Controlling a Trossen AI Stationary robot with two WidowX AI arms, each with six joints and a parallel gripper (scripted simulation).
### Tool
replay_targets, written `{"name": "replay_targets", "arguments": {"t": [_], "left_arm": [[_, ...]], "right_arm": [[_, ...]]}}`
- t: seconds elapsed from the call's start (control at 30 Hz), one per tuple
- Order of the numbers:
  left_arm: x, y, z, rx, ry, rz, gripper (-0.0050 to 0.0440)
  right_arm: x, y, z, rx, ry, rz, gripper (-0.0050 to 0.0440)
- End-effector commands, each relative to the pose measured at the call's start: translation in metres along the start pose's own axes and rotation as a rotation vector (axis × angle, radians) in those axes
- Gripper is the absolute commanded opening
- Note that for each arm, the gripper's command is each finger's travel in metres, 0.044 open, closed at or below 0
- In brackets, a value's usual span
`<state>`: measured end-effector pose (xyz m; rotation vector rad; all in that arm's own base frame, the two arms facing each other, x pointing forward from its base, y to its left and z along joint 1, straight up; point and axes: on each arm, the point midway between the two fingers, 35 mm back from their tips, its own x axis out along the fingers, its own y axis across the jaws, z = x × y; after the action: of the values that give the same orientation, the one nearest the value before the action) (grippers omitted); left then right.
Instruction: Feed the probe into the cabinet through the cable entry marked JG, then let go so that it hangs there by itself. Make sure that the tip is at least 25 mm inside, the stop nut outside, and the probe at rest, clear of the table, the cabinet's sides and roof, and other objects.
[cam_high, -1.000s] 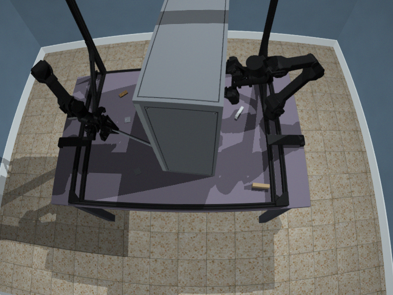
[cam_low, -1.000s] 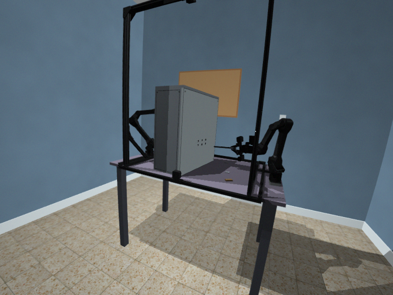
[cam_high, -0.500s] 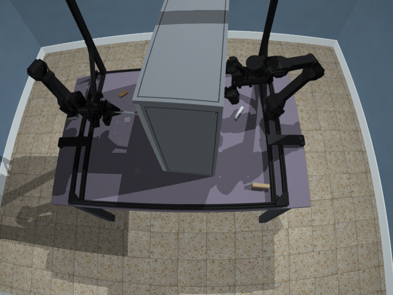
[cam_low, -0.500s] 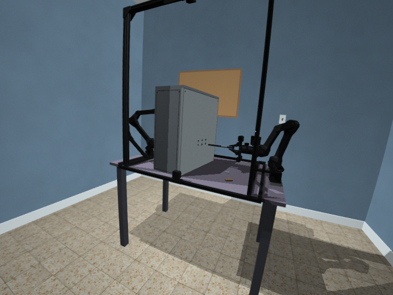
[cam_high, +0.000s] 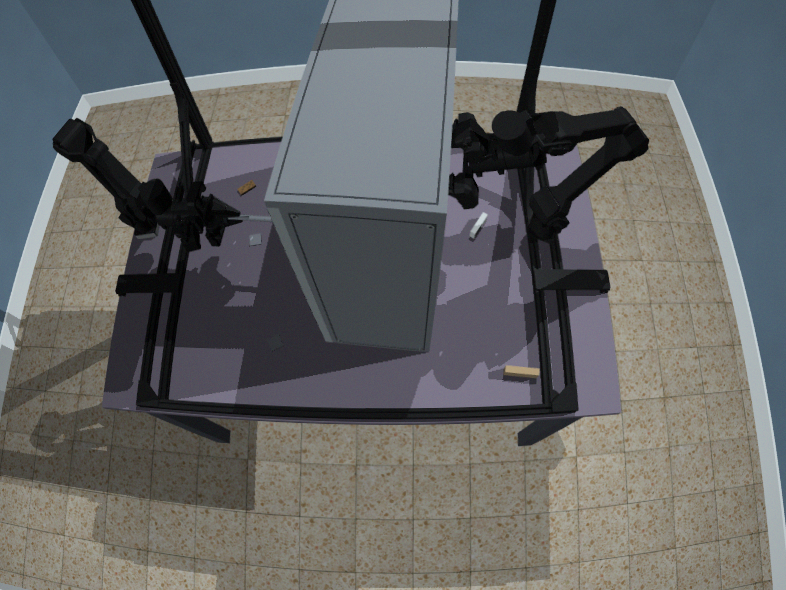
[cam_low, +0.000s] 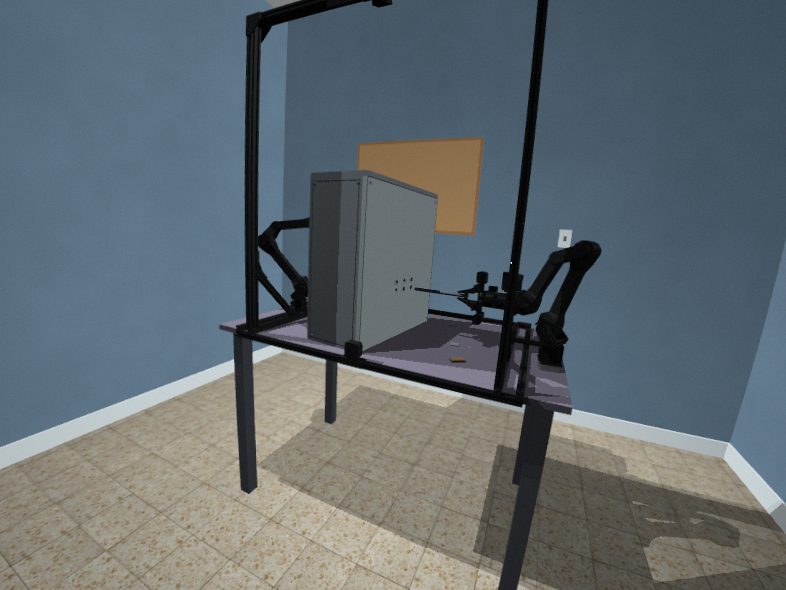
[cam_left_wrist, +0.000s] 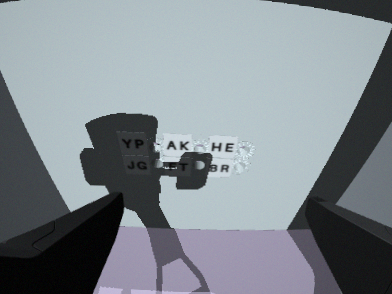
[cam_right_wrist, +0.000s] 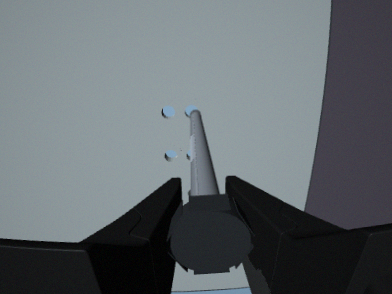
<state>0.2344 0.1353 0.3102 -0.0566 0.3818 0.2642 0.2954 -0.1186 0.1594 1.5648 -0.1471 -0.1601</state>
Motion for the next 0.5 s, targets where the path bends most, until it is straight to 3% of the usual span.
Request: {"name": "replay_targets", "arguments": {"t": [0.0, 0.47], "left_arm": [[-0.0005, 0.0006, 0.0006, 0.003, -0.001, 0.006, 0.044], [-0.0005, 0.0006, 0.0006, 0.003, -0.001, 0.006, 0.044]], "right_arm": [[0.0011, 0.0025, 0.0003, 0.001, -0.001, 0.008, 0.0], [0.0031, 0.0079, 0.0007, 0.001, -0.001, 0.008, 0.0]]}}
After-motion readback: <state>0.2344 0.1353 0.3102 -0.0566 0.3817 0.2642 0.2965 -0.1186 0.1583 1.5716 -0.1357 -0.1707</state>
